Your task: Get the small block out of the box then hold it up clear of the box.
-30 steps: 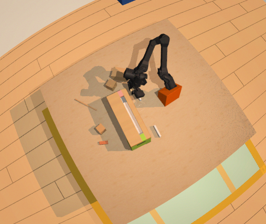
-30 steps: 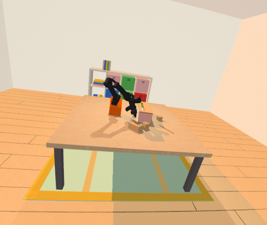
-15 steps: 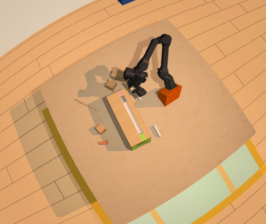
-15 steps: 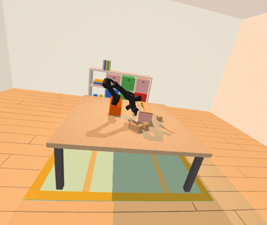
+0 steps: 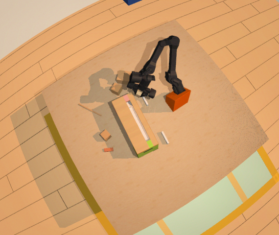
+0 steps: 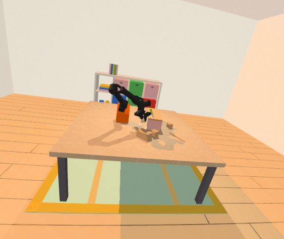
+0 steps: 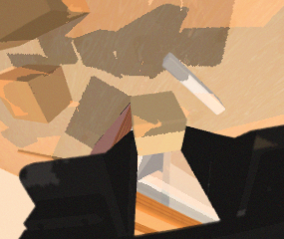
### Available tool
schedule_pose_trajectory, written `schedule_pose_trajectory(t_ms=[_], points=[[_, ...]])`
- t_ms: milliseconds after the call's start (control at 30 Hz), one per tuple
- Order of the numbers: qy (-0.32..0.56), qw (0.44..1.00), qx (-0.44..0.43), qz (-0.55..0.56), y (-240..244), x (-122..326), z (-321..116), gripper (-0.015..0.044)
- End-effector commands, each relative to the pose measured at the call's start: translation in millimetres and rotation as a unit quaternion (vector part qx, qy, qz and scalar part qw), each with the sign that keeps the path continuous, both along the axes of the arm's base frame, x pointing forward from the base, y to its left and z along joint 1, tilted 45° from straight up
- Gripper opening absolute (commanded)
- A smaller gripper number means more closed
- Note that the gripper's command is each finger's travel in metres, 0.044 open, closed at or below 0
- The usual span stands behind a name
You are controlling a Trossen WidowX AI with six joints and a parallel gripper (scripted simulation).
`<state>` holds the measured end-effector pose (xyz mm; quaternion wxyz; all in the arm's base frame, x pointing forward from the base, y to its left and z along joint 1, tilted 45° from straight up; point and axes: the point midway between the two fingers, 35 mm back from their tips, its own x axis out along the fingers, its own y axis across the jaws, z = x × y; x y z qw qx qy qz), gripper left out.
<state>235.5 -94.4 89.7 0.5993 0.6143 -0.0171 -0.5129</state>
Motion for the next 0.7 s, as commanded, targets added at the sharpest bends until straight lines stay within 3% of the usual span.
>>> schedule_pose_trajectory(t_ms=[0, 333, 667], points=[[0.061, 0.996, -0.047, 0.055, 3, 1, 2, 0.0000], [0.191, 0.956, -0.140, 0.172, 10, 0, 4, 0.0000], [0.314, 0.878, -0.228, 0.281, 15, -1, 6, 0.0000]])
